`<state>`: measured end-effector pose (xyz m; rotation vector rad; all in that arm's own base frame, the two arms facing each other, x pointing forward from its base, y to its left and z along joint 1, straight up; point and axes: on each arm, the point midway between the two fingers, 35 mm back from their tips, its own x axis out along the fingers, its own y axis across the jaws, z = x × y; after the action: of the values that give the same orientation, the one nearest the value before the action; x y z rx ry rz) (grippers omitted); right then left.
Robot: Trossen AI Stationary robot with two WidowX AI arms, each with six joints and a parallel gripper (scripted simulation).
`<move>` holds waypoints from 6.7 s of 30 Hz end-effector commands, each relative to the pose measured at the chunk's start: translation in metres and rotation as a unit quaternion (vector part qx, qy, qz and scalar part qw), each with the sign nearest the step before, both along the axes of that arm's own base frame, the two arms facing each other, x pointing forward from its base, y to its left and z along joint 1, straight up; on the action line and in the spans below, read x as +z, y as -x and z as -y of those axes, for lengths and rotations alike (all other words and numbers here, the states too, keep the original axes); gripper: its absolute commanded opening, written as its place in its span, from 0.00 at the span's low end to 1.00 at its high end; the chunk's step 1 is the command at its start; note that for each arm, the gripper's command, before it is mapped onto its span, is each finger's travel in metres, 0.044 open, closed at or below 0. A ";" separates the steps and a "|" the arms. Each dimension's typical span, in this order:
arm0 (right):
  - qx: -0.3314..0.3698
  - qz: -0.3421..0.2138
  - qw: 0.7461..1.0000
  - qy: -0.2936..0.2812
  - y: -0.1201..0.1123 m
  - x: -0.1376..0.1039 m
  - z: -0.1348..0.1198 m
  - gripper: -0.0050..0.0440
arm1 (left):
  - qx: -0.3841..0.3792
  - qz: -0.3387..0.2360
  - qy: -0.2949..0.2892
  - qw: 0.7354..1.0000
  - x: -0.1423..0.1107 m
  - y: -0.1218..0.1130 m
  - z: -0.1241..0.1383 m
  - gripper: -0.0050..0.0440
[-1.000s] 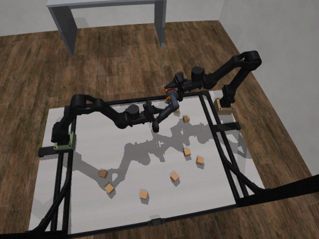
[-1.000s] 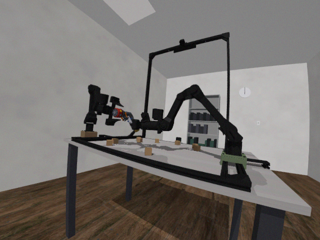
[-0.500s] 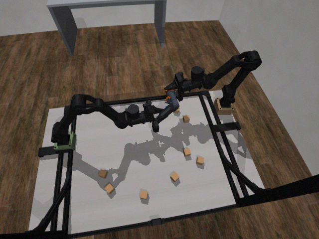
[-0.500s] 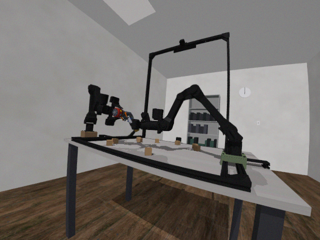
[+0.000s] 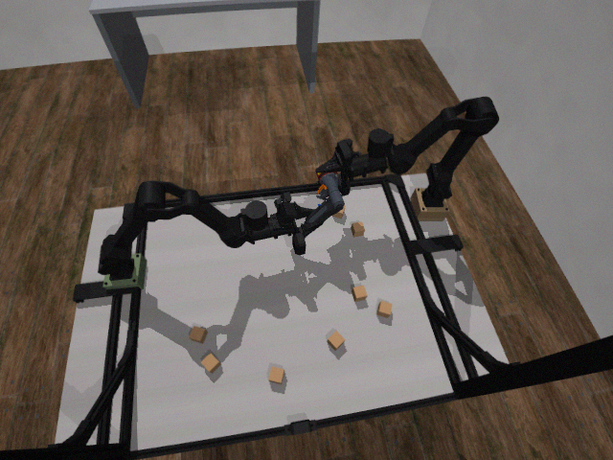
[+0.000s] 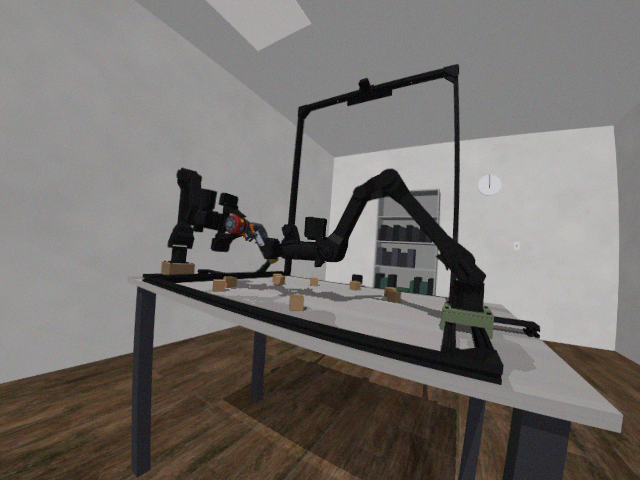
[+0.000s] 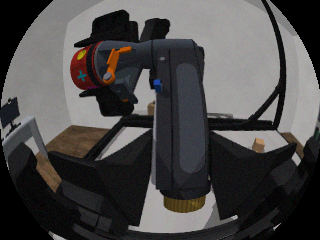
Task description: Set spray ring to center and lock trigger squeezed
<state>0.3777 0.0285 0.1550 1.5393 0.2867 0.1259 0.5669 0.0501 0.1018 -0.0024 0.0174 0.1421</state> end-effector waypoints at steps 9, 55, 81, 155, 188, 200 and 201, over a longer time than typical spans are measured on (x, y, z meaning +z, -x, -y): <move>-0.002 -0.064 0.998 0.010 -0.001 -0.004 -0.001 0.10 | -0.001 0.009 -0.002 1.000 0.006 -0.001 0.001 0.10; 0.011 -0.408 0.908 0.092 -0.001 -0.007 -0.001 0.10 | -0.001 0.009 -0.002 1.000 0.006 -0.001 0.001 0.10; 0.009 -0.422 0.902 0.091 0.001 -0.005 -0.001 0.92 | -0.001 0.009 -0.002 1.000 0.006 -0.001 0.001 0.10; 0.007 -0.284 0.957 0.065 0.078 0.053 0.022 0.92 | -0.001 0.009 -0.002 1.000 0.006 -0.001 0.001 0.10; 0.001 -0.077 0.997 0.015 0.094 0.015 0.024 0.92 | -0.001 0.009 -0.002 1.000 0.006 -0.001 0.001 0.10; -0.001 -0.016 1.000 0.000 0.095 0.002 0.024 0.92 | -0.001 0.009 -0.002 1.000 0.006 -0.001 0.001 0.10; -0.001 -0.015 1.000 0.000 0.094 0.002 0.024 0.92 | -0.001 0.009 -0.002 1.000 0.006 -0.001 0.001 0.10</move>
<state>0.2838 0.0035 0.1614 1.5336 0.3071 0.0975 0.5666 0.0486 0.1000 -0.0059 0.0231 0.1364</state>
